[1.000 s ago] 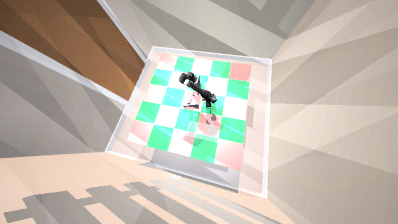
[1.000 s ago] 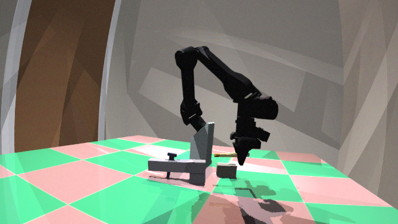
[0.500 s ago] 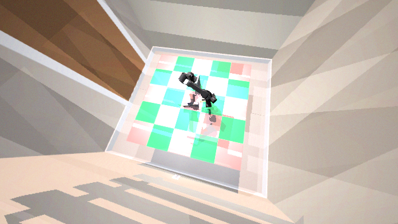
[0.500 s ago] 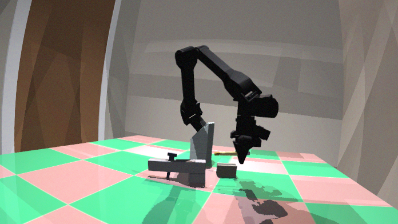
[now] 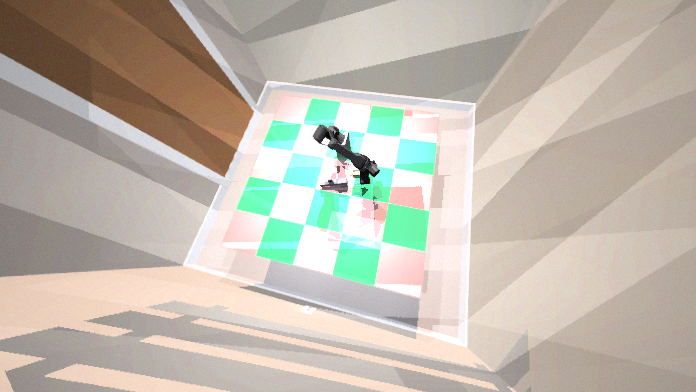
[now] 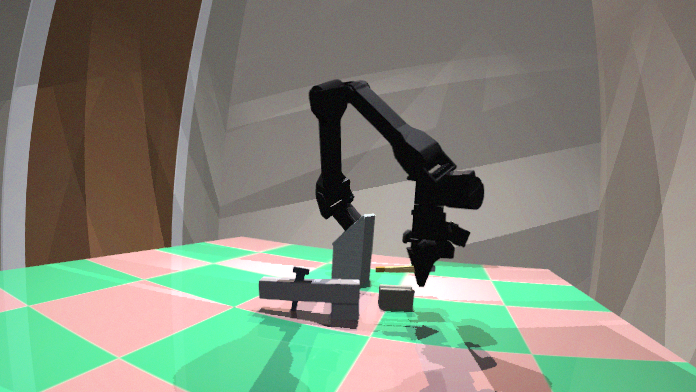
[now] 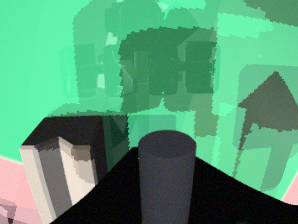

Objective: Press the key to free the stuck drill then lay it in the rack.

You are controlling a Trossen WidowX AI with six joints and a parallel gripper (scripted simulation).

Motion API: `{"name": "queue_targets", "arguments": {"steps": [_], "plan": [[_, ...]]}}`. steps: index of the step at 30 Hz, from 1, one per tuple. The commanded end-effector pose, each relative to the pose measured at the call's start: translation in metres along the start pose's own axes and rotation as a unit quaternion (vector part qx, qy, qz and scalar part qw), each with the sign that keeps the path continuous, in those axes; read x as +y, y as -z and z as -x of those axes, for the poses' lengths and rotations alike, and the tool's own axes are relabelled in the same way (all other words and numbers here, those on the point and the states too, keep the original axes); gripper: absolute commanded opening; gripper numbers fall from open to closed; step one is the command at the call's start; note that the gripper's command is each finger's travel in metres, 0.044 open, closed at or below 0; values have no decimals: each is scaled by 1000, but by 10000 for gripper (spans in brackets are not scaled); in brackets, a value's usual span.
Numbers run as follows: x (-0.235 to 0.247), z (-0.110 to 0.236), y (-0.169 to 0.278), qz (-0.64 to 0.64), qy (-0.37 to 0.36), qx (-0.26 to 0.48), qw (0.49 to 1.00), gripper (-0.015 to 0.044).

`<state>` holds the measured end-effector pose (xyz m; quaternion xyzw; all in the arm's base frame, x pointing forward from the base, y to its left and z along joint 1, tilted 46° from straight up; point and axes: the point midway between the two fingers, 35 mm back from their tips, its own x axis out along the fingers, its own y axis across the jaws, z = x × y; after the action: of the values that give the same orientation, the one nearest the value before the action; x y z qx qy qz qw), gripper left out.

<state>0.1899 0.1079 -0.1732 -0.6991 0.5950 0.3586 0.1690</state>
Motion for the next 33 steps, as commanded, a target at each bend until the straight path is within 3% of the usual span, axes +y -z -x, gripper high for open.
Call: {"name": "queue_targets", "arguments": {"steps": [1,33], "plan": [[7,0,-2,-2,1,-2,1000,0],[49,-13,-11,-1,1,-3,1000,0]]}}
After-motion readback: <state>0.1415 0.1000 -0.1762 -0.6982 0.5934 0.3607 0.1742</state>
